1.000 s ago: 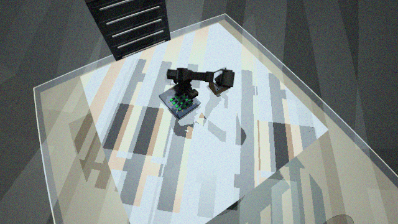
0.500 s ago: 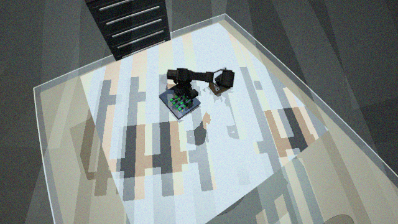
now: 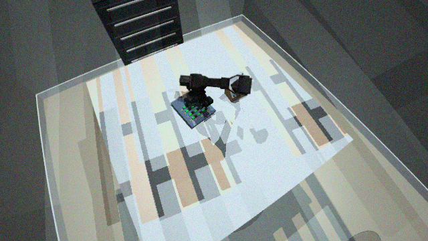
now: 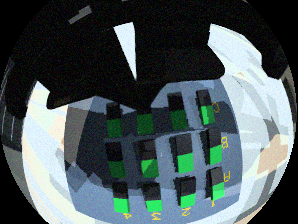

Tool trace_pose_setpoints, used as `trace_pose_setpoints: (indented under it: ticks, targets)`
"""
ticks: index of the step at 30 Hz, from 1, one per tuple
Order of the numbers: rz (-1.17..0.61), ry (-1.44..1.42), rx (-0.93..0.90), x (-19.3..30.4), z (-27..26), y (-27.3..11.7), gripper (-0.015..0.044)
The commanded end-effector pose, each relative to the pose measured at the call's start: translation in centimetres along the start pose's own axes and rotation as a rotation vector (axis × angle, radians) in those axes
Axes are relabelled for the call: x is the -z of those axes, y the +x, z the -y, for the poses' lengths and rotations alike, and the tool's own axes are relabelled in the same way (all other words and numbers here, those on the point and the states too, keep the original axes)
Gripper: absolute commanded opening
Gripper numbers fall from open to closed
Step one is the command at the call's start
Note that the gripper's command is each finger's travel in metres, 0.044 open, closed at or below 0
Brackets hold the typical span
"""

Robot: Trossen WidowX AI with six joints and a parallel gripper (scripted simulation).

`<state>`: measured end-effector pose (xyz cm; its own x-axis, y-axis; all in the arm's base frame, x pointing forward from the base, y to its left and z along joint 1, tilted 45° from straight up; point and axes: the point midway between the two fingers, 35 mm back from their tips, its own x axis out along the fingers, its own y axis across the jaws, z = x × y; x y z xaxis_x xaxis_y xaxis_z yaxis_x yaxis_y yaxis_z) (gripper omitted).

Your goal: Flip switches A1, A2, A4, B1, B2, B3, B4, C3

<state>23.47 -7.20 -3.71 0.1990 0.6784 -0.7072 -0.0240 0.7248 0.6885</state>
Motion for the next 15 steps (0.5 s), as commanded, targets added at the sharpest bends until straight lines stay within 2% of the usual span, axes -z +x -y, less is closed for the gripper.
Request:
trace_pose_setpoints:
  ticks: [1, 3, 7, 12, 15]
  targets:
    - [0.001, 0.004, -0.003, 0.0, 0.0, 0.1, 0.0000]
    - [-0.004, 0.001, 0.002, -0.1, 0.1, -1.0, 0.0000]
    - [-0.025, 0.005, -0.001, -0.2, 0.1, -6.2, 0.0000]
    - [-0.026, 0.005, -0.001, -0.4, 0.0, -6.5, 0.0000]
    - [-0.025, 0.004, 0.000, -3.4, -0.8, -6.8, 0.0000]
